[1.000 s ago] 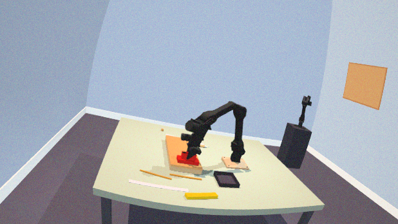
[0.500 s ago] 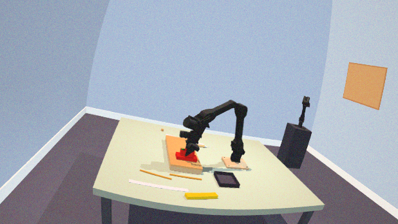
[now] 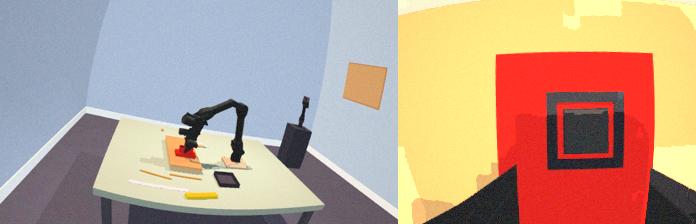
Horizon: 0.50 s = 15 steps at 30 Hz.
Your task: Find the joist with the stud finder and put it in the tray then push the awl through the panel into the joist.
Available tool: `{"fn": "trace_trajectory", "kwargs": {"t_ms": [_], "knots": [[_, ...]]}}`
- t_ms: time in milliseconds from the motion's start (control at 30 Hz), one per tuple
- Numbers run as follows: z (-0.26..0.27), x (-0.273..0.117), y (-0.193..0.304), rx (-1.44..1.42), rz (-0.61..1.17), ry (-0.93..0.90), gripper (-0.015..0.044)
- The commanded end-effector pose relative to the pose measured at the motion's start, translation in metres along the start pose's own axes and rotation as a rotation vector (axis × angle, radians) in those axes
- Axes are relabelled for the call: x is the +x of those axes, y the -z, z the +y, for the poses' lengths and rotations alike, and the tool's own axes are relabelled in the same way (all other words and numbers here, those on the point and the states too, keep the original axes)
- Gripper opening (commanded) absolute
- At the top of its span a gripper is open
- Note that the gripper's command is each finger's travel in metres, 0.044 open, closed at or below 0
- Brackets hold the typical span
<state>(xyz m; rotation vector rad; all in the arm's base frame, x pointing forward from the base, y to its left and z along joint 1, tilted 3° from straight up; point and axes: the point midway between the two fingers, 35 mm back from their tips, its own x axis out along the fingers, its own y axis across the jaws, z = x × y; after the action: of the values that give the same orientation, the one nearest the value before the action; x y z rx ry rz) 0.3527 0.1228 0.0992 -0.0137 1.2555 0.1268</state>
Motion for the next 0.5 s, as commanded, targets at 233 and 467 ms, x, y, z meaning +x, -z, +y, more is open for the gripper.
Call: {"fn": "trace_trajectory", "kwargs": {"t_ms": [233,467], "knots": [[-0.041,0.0,0.002,-0.001,0.002,0.005,0.0],[-0.065,0.0,0.002,-0.002,0.002,0.007,0.0]]}}
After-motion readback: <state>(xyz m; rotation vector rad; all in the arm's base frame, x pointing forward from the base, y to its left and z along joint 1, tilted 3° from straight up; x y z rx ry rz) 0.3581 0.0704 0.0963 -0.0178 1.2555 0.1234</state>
